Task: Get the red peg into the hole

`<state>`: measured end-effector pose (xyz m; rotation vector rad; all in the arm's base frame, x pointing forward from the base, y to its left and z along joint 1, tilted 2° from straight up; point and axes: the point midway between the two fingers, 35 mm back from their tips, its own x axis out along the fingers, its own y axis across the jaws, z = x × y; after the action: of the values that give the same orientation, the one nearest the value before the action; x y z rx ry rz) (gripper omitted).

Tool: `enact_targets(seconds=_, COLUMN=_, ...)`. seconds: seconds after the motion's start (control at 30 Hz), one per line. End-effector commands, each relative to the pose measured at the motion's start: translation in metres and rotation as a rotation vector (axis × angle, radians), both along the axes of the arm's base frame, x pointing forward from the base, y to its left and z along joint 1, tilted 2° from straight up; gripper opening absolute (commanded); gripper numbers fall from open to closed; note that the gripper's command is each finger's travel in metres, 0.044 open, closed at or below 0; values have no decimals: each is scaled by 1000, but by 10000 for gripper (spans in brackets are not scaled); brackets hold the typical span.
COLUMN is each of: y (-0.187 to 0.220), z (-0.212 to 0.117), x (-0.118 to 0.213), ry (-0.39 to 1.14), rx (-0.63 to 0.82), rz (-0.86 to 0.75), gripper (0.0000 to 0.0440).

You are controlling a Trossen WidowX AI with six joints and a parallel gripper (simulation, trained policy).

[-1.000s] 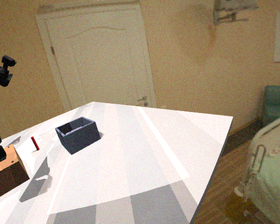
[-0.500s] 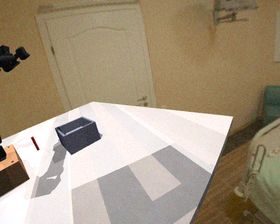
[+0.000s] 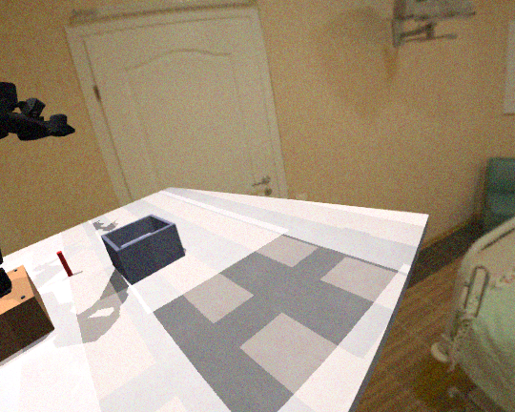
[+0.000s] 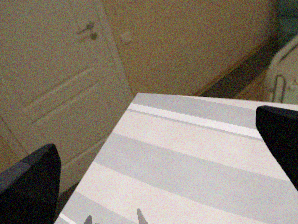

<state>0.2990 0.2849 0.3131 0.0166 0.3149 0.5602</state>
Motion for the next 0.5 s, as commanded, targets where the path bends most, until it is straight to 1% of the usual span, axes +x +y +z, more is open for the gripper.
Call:
enact_targets(seconds=0.0, y=-9, z=-36, x=-2, ry=147, rx=-2, rz=-45, gripper=440)
enact_targets(seconds=0.47, y=-47, z=-131, x=-27, ry=584, rx=-21, rz=-272, gripper=440)
